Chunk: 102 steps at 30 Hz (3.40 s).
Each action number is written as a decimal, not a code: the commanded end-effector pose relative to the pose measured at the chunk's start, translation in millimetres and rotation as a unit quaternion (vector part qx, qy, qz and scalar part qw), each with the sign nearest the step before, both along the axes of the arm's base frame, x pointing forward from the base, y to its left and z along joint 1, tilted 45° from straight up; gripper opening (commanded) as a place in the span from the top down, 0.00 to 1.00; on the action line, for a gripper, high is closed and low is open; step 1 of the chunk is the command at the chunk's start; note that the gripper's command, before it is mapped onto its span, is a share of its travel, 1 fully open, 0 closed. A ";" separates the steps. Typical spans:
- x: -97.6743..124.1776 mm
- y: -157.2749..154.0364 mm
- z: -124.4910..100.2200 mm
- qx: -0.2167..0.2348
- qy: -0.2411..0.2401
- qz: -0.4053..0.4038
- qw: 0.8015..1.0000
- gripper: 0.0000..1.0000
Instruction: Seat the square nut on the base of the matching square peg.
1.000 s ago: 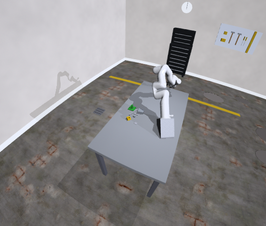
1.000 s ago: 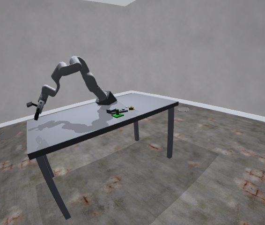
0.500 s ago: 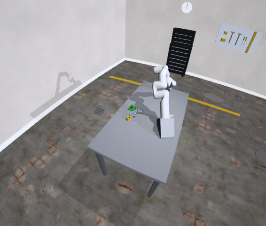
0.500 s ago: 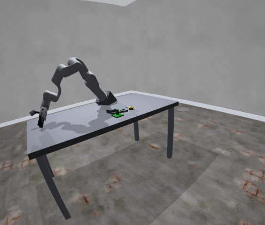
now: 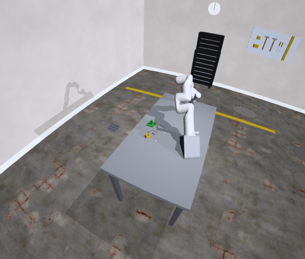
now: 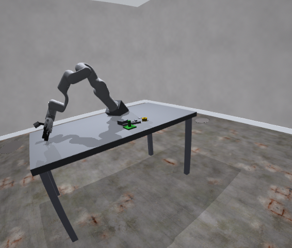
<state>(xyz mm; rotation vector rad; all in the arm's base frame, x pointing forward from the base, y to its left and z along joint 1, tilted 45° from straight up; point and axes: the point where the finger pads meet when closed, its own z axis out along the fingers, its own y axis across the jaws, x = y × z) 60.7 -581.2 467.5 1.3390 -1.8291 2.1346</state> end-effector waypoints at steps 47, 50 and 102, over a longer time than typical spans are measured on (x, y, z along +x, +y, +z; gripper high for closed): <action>94.0 137.6 -78.7 0.255 0.012 -0.072 0.964 0.40; 95.3 144.3 -83.6 0.263 0.012 -0.078 0.961 0.40; 139.4 238.5 -164.9 0.348 0.012 -0.127 0.929 0.40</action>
